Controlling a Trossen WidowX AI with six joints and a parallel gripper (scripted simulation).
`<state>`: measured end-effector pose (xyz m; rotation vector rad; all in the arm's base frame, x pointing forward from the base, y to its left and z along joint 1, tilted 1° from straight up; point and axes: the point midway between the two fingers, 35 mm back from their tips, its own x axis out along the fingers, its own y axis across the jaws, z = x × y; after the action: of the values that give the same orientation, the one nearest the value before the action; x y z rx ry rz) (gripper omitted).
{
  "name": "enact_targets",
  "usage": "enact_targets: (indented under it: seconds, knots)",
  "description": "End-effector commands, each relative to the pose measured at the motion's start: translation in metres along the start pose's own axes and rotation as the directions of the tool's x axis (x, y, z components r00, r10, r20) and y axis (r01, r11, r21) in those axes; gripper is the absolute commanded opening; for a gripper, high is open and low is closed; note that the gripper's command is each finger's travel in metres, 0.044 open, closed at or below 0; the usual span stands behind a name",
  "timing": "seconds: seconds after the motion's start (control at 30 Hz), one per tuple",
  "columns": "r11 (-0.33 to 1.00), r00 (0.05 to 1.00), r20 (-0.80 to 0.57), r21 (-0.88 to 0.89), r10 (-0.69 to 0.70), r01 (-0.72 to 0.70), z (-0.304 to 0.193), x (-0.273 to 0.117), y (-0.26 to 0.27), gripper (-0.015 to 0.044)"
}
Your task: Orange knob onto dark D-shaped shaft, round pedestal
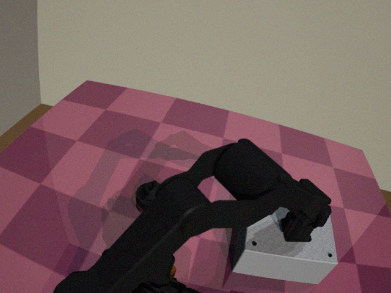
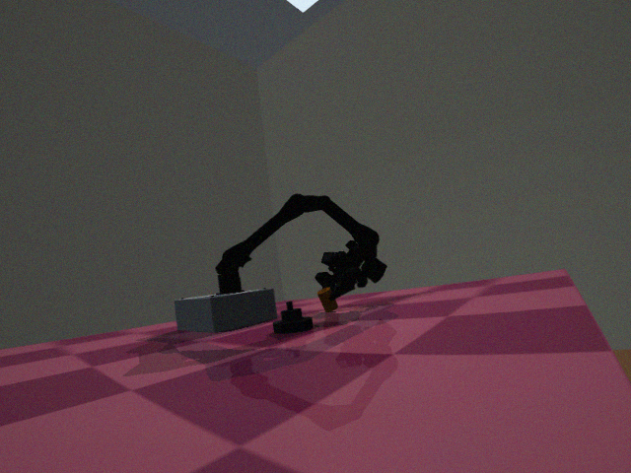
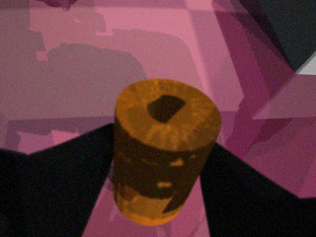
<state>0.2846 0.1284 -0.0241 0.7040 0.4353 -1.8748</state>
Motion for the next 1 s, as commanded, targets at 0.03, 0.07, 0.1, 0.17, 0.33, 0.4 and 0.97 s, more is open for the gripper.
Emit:
enact_targets:
  seconds: [0.03,0.07,0.1,0.17,0.33,0.4,0.97]
  knots:
    - [1.0,1.0,-0.029,0.009,0.002,-0.002,-0.0008,-0.0017,-0.0002,0.0179]
    - [1.0,1.0,-0.029,0.009,0.002,-0.002,-0.001,-0.0019,-0.0002,0.0179]
    - [1.0,1.0,-0.029,0.009,0.002,-0.002,-0.0014,-0.0023,-0.0002,0.0179]
    - [1.0,1.0,-0.029,0.009,0.002,-0.002,-0.0023,-0.0032,-0.0002,0.0179]
    - [1.0,1.0,-0.021,0.009,0.003,-0.003,-0.0009,-0.0018,0.0003,0.0258]
    - [1.0,1.0,-0.021,0.009,0.003,-0.003,-0.0009,-0.0018,0.0003,0.026]
    - [1.0,1.0,-0.021,0.009,0.003,-0.003,-0.0009,-0.0018,0.0003,0.026]
